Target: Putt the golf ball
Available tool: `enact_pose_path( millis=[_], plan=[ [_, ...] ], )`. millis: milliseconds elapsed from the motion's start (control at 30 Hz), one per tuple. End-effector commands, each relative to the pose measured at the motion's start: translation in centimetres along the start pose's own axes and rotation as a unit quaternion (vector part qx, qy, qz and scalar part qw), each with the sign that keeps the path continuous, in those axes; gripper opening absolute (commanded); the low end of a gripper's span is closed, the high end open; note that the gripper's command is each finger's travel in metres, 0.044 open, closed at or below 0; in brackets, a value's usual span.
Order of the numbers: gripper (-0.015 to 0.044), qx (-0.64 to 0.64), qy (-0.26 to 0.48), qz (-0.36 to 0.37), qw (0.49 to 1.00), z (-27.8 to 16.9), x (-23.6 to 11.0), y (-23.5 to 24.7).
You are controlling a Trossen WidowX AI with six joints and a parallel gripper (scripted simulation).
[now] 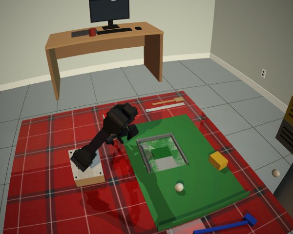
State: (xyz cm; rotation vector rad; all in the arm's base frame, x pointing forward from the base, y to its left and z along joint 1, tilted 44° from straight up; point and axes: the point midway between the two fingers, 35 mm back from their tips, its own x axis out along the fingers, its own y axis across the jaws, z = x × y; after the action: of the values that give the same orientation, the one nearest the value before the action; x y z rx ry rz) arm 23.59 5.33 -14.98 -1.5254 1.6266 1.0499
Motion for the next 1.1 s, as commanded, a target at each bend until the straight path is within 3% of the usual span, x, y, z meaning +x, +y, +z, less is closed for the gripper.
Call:
enact_pose_path(
  millis=[0, 33, 533, 800, 1067],
  plan=[
    [0.0440, -0.004, 0.004, 0.003, 1.000, -0.1, 0.5, 0.3],
    [0.0440, -0.004, 0.004, 0.003, 1.000, -0.1, 0.5, 0.3],
    [0.0046, 0.000, 0.000, 0.001, 1.000, 0.0, 0.1, 0.1],
    [0.0000, 0.000, 0.000, 0.001, 1.000, 0.1, -0.2, 0.0],
    [0.0000, -0.001, -0.002, 0.001, 1.000, 1.7, -5.2, -0.4]
  ],
)
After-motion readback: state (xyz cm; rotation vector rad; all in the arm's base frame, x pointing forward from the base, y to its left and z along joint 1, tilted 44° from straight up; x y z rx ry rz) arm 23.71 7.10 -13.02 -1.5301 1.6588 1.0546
